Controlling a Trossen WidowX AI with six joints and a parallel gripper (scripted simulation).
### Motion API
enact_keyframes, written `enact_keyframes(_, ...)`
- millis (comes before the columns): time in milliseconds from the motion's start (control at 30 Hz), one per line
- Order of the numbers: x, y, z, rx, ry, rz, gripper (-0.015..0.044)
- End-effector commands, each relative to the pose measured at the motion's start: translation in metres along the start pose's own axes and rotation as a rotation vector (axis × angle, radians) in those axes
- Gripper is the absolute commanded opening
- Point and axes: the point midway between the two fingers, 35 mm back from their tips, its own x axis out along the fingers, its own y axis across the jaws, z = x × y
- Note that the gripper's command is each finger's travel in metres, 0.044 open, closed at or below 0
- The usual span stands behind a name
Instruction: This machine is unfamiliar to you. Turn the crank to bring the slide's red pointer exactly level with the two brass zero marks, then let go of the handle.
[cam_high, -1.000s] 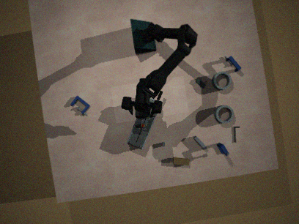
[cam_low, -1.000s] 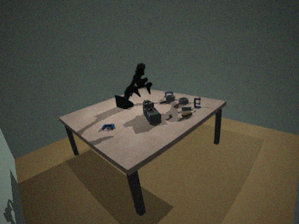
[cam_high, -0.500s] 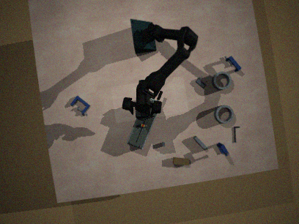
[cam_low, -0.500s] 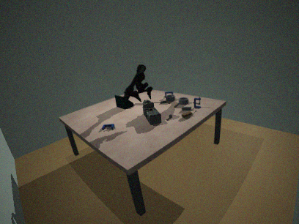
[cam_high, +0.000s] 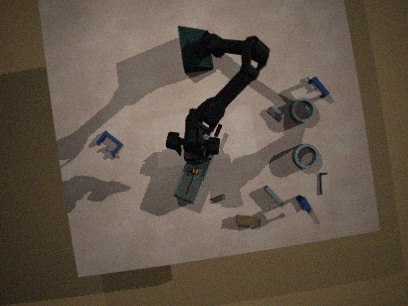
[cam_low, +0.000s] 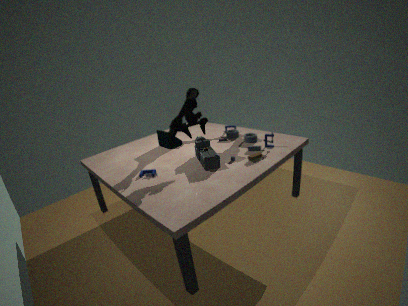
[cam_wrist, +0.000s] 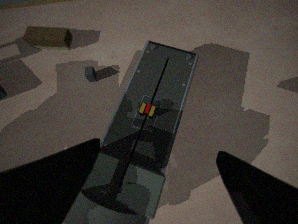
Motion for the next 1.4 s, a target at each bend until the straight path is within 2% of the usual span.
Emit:
enact_keyframes(0,-0.019,0.002,0.017,-0.012,-0.012,0.004,0.044)
enact_keyframes(233,-0.034,0.01,0.022,-0.005,-0.015,-0.007,0.044)
enact_keyframes(1133,-0.086,0.086,-0.06,0.165,-0.143,-0.19,0.044)
enact_keyframes(1367,-0.076,0.086,-0.068,0.169,-0.147,-0.194,0.044)
